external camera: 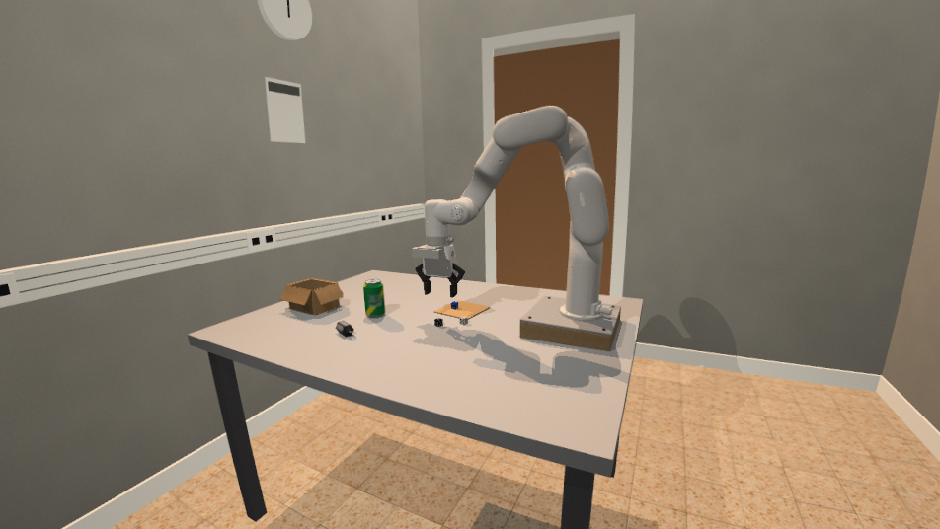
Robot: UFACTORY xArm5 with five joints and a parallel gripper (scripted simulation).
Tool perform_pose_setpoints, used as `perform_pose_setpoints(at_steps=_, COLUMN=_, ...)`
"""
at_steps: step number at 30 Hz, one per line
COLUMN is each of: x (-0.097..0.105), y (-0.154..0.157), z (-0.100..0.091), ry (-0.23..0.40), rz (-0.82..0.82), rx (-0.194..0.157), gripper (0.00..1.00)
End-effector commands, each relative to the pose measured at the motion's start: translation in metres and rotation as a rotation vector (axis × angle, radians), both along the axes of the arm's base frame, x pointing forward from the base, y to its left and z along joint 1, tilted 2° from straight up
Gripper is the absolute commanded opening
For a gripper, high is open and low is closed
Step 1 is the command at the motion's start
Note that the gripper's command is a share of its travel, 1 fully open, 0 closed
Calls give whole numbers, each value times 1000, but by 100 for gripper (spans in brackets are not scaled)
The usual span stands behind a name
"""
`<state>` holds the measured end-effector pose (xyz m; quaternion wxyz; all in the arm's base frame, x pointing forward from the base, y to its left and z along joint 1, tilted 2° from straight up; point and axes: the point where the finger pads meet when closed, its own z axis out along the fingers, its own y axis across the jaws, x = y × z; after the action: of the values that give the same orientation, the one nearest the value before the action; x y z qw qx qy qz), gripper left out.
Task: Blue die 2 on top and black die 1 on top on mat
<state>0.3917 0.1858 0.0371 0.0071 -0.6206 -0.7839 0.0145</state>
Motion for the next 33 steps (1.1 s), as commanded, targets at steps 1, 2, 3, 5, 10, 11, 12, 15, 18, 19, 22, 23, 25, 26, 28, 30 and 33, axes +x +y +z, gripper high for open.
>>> perform_pose_setpoints(at_steps=1, x=-5, y=12, z=0, ry=-6, rz=-166, rx=-3, gripper=100)
perform_pose_setpoints(at_steps=2, x=-7, y=15, z=-1, ry=-7, rz=-195, rx=-4, gripper=100)
perform_pose_setpoints(at_steps=3, x=-8, y=16, z=-1, ry=-7, rz=-220, rx=-5, gripper=100)
perform_pose_setpoints(at_steps=5, x=-9, y=19, z=-2, ry=-8, rz=-256, rx=-6, gripper=100)
perform_pose_setpoints(at_steps=10, x=-11, y=21, z=-2, ry=-8, rz=-282, rx=-7, gripper=100)
perform_pose_setpoints(at_steps=11, x=-11, y=21, z=-2, ry=-8, rz=-285, rx=-7, gripper=100)
perform_pose_setpoints(at_steps=12, x=-11, y=21, z=-2, ry=-8, rz=-286, rx=-7, gripper=100)
perform_pose_setpoints(at_steps=15, x=-11, y=21, z=-2, ry=-8, rz=-286, rx=-7, gripper=36)
perform_pose_setpoints(at_steps=18, x=-11, y=21, z=-2, ry=-8, rz=-286, rx=-7, gripper=36)
perform_pose_setpoints(at_steps=19, x=-11, y=21, z=-2, ry=-8, rz=-286, rx=-7, gripper=36)
perform_pose_setpoints(at_steps=22, x=-11, y=21, z=-2, ry=-8, rz=-286, rx=-7, gripper=36)
perform_pose_setpoints(at_steps=23, x=-11, y=21, z=-2, ry=-8, rz=-286, rx=-7, gripper=36)
perform_pose_setpoints(at_steps=25, x=-11, y=21, z=-2, ry=-8, rz=-286, rx=-7, gripper=36)
perform_pose_setpoints(at_steps=26, x=-11, y=21, z=-2, ry=-8, rz=-286, rx=-7, gripper=36)
perform_pose_setpoints(at_steps=28, x=-11, y=21, z=-2, ry=-8, rz=-286, rx=-7, gripper=36)
perform_pose_setpoints(at_steps=30, x=-11, y=21, z=-2, ry=-8, rz=-286, rx=-7, gripper=36)
perform_pose_setpoints(at_steps=33, x=-11, y=21, z=-2, ry=-8, rz=-286, rx=-7, gripper=36)
